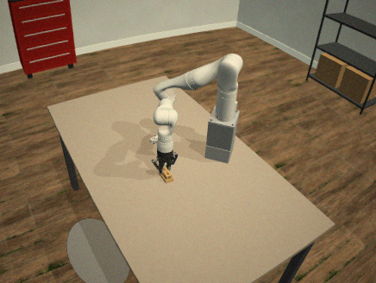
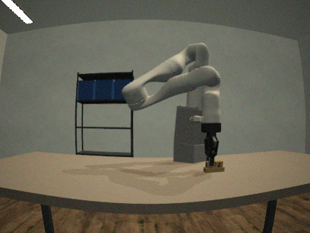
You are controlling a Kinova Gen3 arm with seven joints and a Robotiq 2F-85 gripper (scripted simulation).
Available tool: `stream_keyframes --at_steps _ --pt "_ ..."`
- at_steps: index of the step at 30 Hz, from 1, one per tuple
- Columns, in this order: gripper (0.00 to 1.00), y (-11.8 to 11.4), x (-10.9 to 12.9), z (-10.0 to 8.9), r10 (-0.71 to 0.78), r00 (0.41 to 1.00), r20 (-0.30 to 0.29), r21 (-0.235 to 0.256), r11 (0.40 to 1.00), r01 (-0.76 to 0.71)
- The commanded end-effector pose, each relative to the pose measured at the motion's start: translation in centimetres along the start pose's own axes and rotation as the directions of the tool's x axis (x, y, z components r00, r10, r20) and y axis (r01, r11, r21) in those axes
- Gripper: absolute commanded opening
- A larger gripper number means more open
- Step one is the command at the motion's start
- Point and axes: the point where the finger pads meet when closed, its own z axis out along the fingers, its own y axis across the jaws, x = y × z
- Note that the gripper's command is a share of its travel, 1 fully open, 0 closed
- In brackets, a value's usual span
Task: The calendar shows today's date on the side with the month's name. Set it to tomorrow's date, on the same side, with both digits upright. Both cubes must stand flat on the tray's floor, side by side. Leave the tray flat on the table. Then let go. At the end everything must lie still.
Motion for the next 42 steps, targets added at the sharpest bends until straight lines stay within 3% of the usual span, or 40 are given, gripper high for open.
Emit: stream_keyframes --at_steps 1,18,32,36,42 --pt "0.26 0.0 0.0 0.0 0.000 1.000 0.000 0.001 1.000 0.000" --pt "0.46 0.0 0.0 0.0 0.000 1.000 0.000 0.001 1.000 0.000" --pt "0.46 0.0 0.0 -0.2 0.000 1.000 0.000 0.001 1.000 0.000" --pt "0.46 0.0 0.0 -1.3 0.000 1.000 0.000 0.001 1.000 0.000" --pt "0.46 0.0 0.0 -4.3 0.000 1.000 0.000 0.001 1.000 0.000"
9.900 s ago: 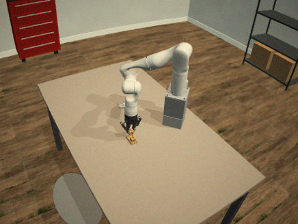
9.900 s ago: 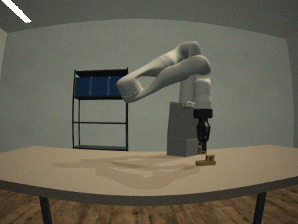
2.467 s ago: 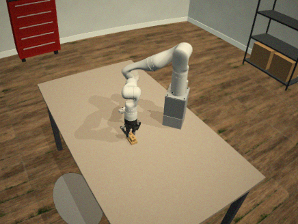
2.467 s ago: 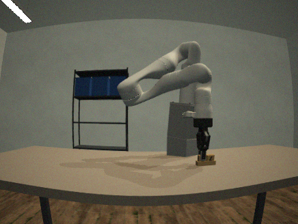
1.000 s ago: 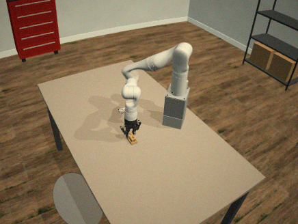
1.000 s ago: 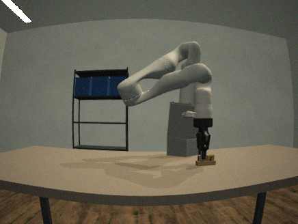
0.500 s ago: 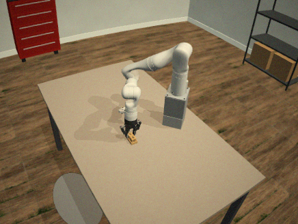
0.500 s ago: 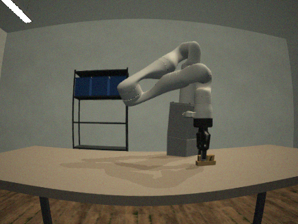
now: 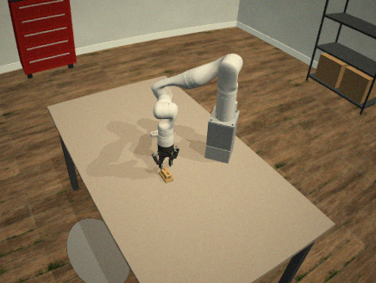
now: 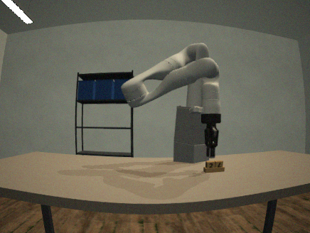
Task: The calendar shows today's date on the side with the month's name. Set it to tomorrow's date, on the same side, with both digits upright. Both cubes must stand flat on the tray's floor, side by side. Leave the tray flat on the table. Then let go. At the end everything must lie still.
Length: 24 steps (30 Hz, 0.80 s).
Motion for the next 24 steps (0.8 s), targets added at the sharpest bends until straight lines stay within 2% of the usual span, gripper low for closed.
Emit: stream_keyframes --at_steps 1,5,7,13,18,19,24 --pt "0.46 -0.5 0.1 -1.6 -0.014 1.000 -0.007 0.016 1.000 0.014" --pt "0.46 -0.5 0.1 -3.7 -0.014 1.000 -0.007 0.016 1.000 0.014" --pt "0.46 -0.5 0.1 -3.7 -0.014 1.000 -0.007 0.016 1.000 0.014" --pt "0.46 -0.4 0.1 -5.5 -0.014 1.000 -0.007 0.016 1.000 0.014" --pt "0.46 -0.4 0.1 -5.8 -0.014 1.000 -0.007 0.016 1.000 0.014" --pt "1.00 -0.4 0.1 -5.8 -0.014 1.000 -0.007 0.016 1.000 0.014" --pt "1.00 -0.4 0.1 -5.8 -0.014 1.000 -0.007 0.016 1.000 0.014"
